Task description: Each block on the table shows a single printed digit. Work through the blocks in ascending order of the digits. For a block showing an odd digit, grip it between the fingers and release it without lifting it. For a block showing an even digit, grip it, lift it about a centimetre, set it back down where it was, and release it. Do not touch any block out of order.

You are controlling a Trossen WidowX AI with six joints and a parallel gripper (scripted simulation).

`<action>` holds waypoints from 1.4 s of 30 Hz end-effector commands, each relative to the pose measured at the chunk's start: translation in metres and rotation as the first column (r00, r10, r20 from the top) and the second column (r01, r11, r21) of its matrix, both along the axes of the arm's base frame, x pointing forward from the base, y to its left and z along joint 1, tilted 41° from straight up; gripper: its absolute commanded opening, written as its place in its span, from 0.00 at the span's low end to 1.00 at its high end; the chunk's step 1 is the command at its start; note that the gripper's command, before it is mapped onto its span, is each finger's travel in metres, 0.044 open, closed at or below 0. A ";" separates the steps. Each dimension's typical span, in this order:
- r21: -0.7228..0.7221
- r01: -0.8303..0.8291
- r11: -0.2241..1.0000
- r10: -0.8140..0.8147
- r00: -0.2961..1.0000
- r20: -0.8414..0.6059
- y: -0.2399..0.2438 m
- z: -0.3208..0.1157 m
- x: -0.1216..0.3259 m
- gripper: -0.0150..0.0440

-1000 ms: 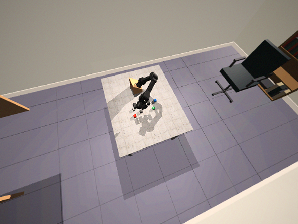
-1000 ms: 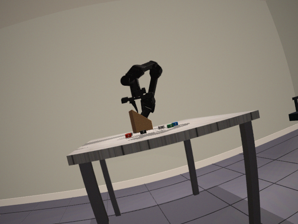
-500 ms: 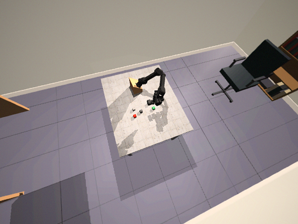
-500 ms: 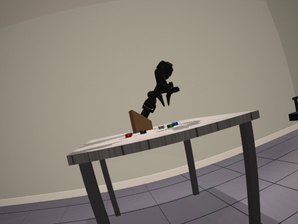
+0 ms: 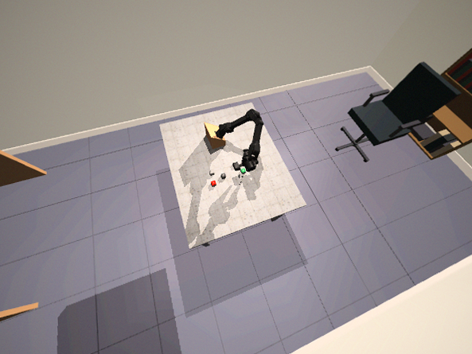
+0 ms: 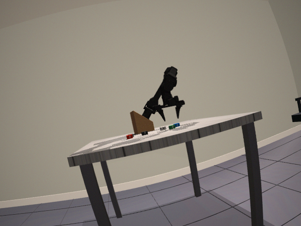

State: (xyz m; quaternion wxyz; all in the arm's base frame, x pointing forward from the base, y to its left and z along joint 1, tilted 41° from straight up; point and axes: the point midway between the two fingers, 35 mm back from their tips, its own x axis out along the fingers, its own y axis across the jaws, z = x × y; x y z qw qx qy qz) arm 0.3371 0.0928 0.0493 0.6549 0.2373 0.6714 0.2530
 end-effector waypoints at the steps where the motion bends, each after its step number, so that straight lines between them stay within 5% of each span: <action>1: 0.007 0.006 1.000 -0.006 1.000 -0.005 0.004 -0.005 -0.001 0.93; 26: 0.009 0.006 1.000 -0.006 1.000 -0.005 0.028 -0.032 -0.002 0.93; 37: 0.009 0.006 1.000 -0.006 1.000 -0.005 0.028 -0.032 -0.002 0.46; 42: 0.009 0.006 1.000 -0.006 1.000 -0.005 0.028 -0.032 -0.002 0.46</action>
